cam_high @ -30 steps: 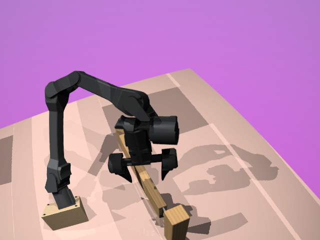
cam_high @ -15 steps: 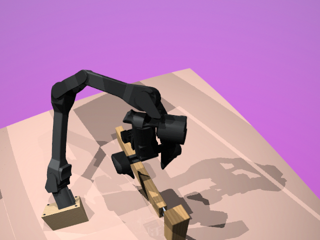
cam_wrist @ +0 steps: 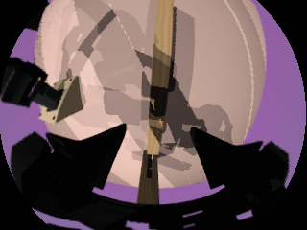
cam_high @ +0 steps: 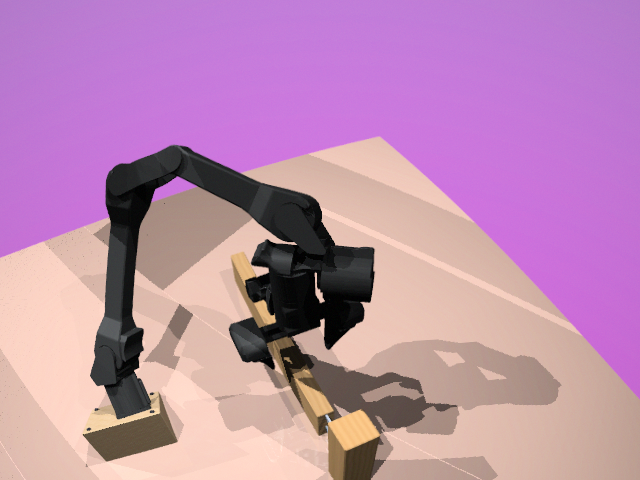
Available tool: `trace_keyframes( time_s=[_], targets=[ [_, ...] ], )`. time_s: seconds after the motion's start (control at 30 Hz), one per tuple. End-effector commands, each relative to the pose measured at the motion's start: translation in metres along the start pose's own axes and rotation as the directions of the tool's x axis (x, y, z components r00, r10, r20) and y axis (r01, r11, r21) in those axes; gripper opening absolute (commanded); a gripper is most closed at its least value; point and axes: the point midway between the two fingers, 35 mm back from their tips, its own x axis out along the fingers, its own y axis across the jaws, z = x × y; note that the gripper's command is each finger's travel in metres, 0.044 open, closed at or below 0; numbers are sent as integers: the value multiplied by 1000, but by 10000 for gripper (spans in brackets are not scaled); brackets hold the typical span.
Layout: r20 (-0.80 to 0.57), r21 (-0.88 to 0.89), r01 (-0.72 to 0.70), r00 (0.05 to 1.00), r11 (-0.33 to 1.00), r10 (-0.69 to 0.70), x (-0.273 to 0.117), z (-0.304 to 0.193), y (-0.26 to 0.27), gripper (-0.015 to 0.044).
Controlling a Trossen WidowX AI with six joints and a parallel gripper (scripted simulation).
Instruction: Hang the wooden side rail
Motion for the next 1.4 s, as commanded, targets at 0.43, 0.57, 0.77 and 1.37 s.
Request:
trace_keyframes(
  time_s=[0.43,0.57,0.77,1.37],
  targets=[
    [8,6,-4,1000,1000,4,29,1,1,440],
    [8,6,-4,1000,1000,4,36,1,0,440],
    [8,6,-4,1000,1000,4,46,1,0,440],
    [10,5,-3,1000,1000,3,74,2,1,440]
  ],
)
